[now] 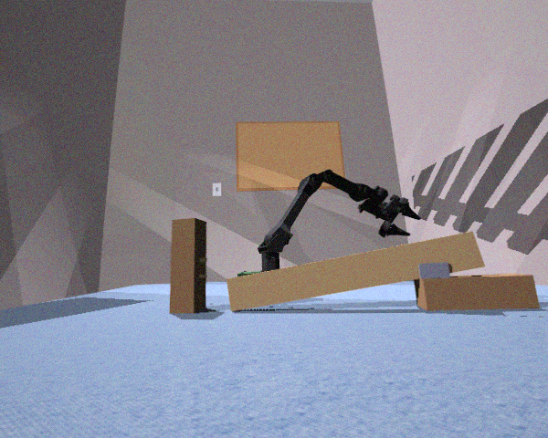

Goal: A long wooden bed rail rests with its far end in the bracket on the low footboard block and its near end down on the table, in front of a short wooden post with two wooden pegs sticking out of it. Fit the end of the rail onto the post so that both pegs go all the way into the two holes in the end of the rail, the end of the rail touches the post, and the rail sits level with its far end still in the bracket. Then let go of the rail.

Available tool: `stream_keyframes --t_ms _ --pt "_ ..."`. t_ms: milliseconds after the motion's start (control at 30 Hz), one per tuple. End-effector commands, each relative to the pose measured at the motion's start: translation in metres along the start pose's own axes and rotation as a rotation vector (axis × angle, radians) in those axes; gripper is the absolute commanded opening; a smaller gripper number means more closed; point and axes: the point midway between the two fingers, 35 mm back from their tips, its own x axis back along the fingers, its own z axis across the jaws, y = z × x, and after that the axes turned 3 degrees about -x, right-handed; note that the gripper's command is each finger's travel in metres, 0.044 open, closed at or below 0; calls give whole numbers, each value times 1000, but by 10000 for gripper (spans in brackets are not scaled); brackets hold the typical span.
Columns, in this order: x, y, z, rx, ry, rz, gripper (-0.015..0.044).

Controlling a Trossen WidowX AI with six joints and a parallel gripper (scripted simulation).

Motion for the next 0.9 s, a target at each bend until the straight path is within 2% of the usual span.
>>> stream_keyframes --t_ms 0,200,400,633,867 --pt "-31 63 -16 161 -96 -39 440" --pt "-67 157 -54 372 -249 -63 440" --pt "-85 244 -104 532 -393 -53 440" --pt "-82 335 -175 737 -577 55 440" --pt "-53 413 -260 913 -718 251 440"
